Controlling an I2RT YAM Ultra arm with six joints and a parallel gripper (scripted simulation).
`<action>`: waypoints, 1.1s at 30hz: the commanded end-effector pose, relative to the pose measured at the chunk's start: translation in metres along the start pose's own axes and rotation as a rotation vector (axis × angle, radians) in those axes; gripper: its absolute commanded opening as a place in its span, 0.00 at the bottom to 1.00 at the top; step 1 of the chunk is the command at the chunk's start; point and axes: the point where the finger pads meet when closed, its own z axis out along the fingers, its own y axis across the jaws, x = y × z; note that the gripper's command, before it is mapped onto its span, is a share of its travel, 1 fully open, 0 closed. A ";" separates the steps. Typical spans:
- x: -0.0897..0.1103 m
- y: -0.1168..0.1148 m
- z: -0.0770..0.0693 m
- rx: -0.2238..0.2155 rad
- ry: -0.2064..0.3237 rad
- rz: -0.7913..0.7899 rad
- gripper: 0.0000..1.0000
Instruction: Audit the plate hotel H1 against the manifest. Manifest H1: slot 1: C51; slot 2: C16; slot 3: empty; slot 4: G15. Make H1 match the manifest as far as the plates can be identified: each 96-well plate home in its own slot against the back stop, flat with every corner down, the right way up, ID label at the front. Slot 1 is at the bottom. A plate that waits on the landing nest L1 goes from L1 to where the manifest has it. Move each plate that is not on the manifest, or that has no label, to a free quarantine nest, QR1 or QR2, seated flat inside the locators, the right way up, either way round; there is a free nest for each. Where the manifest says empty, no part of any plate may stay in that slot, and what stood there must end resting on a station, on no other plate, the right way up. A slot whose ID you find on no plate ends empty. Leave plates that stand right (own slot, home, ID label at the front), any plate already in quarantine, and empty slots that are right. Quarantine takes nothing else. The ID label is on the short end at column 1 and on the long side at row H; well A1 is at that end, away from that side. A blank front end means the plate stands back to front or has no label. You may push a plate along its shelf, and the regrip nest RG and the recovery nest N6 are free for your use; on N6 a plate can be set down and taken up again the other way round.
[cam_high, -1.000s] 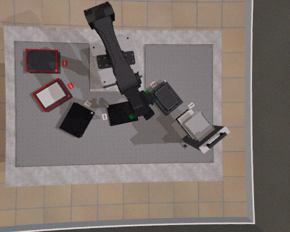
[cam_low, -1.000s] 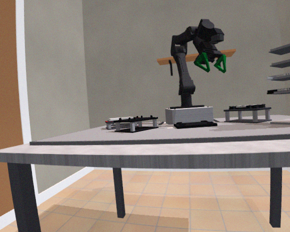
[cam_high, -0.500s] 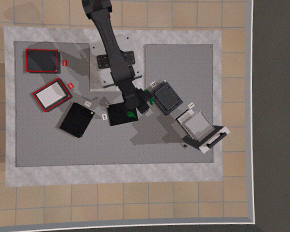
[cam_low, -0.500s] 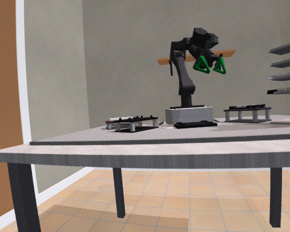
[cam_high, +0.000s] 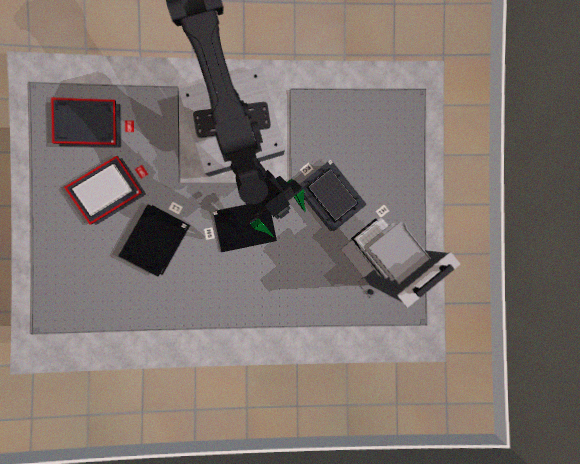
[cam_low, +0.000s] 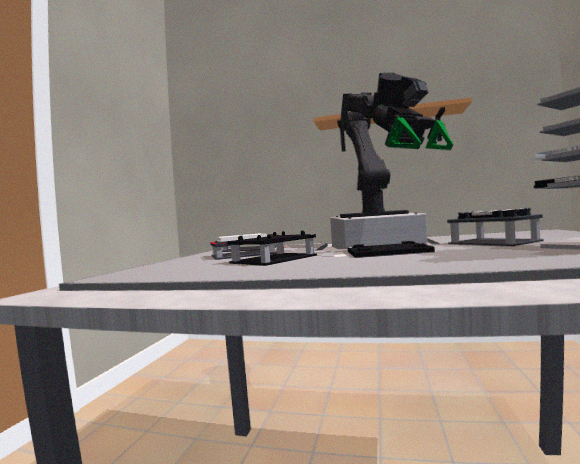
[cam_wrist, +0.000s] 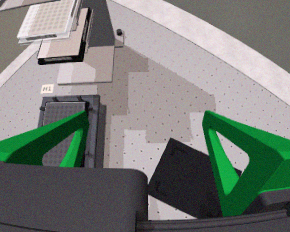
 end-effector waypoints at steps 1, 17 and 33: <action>-0.028 -0.001 -0.006 0.001 -0.124 -0.023 1.00; -0.017 -0.040 -0.021 0.002 -0.123 -0.025 1.00; -0.002 -0.079 -0.042 0.002 -0.121 -0.026 1.00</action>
